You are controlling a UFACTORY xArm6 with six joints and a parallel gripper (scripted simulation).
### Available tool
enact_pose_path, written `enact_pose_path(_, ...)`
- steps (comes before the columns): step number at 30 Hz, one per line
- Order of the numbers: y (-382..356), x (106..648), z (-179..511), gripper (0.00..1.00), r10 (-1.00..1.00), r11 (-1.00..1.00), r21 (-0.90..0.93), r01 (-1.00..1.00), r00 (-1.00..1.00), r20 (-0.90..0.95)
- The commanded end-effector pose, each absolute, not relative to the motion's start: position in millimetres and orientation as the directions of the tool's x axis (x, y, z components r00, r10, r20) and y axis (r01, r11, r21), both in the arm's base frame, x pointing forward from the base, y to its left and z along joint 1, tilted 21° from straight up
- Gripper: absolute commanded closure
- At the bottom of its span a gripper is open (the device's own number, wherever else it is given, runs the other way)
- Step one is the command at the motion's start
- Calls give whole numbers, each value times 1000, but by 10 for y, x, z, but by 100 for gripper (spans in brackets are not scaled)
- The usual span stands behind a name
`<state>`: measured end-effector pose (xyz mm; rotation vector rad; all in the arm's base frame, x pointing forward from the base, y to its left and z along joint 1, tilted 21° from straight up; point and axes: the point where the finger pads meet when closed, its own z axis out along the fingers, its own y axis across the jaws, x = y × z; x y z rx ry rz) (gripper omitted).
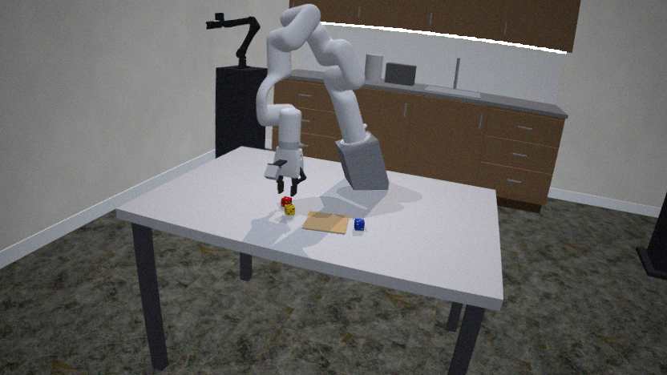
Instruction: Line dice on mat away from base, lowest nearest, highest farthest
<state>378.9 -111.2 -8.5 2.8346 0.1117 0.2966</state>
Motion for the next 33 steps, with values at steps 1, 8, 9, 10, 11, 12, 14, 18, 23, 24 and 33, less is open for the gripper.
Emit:
enact_pose_path(1,-1123,3808,-119,53,107,-955,293,46,975,195)
enact_pose_path(8,-1133,3815,-153,53,107,-955,293,46,975,195)
enact_pose_path(9,-1134,3816,-155,53,107,-955,293,46,975,195)
enact_pose_path(10,-1134,3816,-157,53,107,-955,293,46,975,195)
enact_pose_path(11,-1134,3816,-158,53,107,-955,293,46,975,195)
enact_pose_path(12,-1134,3816,-158,53,107,-955,293,46,975,195)
enact_pose_path(14,-1134,3816,-158,53,107,-955,293,46,975,195)
enact_pose_path(18,-1134,3816,-158,53,107,-955,293,46,975,195)
enact_pose_path(23,-1134,3816,-158,53,107,-955,293,46,975,195)
enact_pose_path(24,-1134,3816,-158,53,107,-955,293,46,975,195)
enact_pose_path(33,-1134,3816,-158,53,107,-955,293,46,975,195)
